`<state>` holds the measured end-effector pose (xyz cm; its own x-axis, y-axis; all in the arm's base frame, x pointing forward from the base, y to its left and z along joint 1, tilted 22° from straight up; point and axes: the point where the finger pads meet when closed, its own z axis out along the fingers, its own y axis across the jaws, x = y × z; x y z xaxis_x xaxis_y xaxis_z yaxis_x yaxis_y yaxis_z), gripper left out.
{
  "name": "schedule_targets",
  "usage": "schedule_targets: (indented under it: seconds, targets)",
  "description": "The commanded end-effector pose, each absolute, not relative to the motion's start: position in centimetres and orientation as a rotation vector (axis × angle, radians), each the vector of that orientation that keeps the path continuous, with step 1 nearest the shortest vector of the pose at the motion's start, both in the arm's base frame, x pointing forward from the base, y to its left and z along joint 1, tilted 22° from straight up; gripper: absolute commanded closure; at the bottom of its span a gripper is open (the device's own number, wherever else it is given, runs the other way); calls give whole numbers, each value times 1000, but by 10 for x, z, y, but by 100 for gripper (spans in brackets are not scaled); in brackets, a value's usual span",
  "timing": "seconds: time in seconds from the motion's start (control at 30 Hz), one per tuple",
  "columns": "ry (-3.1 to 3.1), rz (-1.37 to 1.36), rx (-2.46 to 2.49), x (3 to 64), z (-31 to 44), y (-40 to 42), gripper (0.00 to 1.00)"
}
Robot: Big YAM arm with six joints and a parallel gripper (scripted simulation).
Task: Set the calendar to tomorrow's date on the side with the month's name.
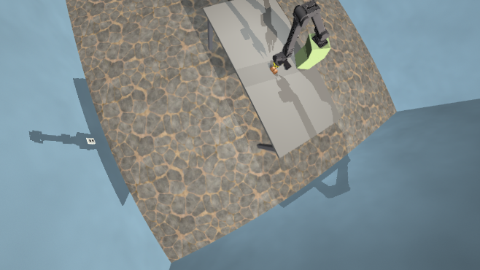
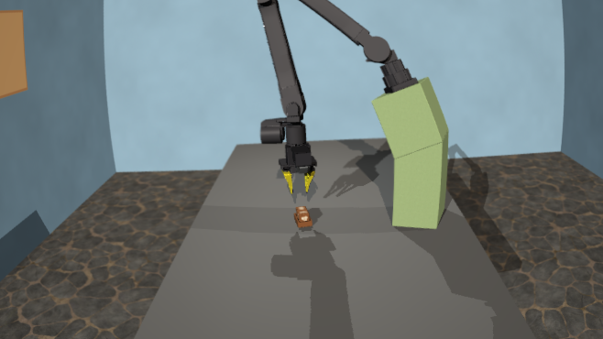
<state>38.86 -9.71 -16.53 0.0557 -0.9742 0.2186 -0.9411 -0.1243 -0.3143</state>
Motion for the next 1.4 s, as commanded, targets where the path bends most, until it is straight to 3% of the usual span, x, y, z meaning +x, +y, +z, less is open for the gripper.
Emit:
schedule_targets:
  seconds: [0.0,1.37]
  targets:
    - [2018,-582,-2220,388,-173,-103,55]
    - [2022,-570,-2226,394,-211,-110,55]
